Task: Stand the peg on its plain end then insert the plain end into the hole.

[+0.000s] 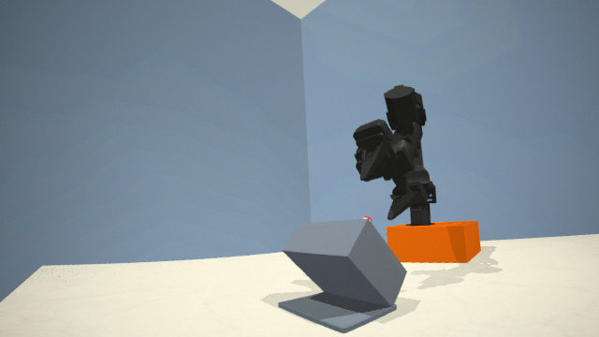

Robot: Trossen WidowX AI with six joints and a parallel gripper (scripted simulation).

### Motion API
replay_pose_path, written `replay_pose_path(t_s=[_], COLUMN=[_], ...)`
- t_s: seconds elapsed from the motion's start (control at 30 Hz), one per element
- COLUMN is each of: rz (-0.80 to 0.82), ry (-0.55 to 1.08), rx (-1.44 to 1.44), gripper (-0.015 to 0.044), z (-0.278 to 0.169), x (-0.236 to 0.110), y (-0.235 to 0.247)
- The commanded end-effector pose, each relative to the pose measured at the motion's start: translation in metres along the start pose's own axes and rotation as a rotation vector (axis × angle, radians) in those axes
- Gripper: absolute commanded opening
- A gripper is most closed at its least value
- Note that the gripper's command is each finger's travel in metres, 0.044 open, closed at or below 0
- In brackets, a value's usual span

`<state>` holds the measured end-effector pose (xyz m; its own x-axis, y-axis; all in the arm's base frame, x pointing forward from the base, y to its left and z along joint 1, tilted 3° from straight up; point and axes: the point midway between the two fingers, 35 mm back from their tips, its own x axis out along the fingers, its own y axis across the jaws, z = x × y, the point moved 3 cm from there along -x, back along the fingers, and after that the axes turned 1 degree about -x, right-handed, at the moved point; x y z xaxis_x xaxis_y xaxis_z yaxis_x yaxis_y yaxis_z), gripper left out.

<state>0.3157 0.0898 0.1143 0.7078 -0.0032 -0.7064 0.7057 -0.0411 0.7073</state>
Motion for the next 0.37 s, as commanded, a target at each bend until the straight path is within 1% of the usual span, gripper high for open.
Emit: replay_pose_path(t_s=[0.0,0.33], rz=[0.008,0.007], ry=[-0.002,-0.001], rx=[0.007,0.006], gripper=[0.0440,0.0440], z=[0.0001,-0.0002], x=[-0.0060,-0.0156], y=[0.0011,-0.0001])
